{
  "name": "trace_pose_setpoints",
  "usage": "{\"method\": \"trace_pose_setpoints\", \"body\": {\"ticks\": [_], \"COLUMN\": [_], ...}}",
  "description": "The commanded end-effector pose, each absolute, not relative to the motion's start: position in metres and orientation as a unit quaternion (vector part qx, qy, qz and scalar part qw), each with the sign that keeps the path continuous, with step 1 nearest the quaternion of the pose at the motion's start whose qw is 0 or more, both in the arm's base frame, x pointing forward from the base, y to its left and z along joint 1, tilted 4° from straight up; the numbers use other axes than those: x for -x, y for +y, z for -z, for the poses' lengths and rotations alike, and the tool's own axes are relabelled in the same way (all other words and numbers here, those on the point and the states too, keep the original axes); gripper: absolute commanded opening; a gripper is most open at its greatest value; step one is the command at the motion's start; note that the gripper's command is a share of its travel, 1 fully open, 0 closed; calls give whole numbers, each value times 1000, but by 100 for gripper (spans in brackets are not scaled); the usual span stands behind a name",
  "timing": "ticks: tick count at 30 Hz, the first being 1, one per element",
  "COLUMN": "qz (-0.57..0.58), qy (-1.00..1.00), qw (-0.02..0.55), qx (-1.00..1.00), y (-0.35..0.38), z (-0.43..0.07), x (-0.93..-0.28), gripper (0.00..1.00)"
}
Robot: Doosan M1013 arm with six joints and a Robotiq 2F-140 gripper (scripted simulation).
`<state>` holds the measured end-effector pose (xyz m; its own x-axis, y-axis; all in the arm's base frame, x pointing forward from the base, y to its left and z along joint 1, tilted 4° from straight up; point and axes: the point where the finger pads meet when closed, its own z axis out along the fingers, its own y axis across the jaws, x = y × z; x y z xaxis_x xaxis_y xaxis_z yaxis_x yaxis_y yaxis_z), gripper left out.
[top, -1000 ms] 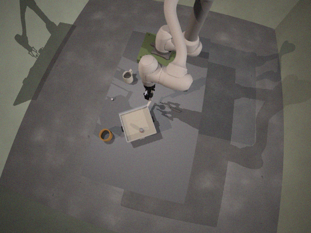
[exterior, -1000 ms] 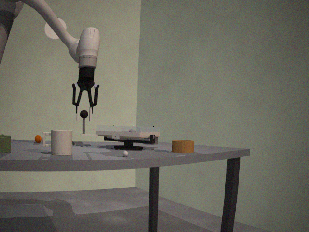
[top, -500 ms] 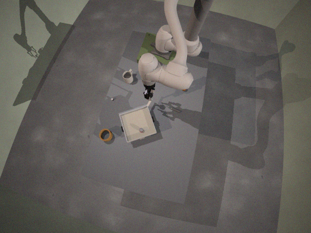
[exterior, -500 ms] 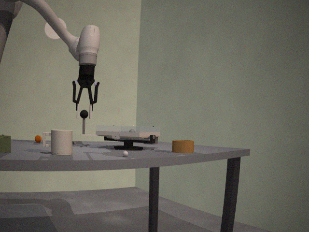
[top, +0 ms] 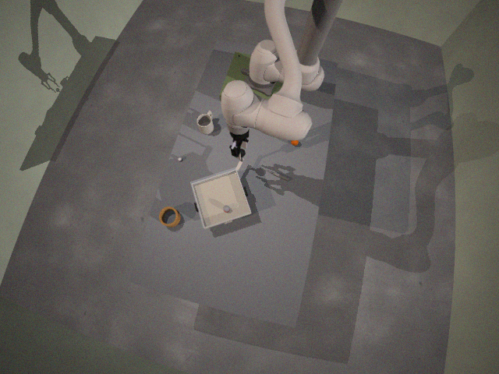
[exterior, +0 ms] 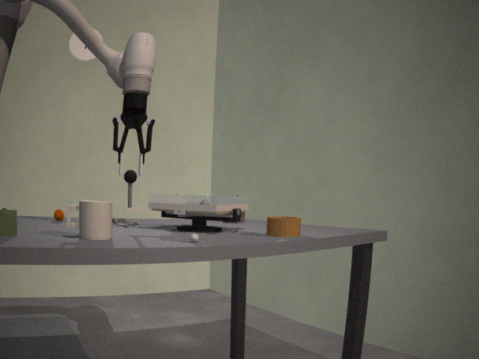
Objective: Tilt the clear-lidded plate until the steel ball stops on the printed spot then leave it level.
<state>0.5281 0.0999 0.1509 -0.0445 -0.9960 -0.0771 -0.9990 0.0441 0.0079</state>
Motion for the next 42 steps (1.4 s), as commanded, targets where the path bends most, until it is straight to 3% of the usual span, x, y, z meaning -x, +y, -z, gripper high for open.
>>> {"method": "trace_pose_setpoints", "body": {"ticks": [1, 27, 28, 42], "qz": [-30, -30, -30, -30], "qy": [722, 722, 722, 722], "qw": [25, 25, 25, 25], "qx": [691, 691, 691, 691], "y": [100, 98, 98, 98], "z": [-155, -175, -175, -175], "x": [-528, -528, -528, -528], "gripper": [36, 36, 100, 100]}}
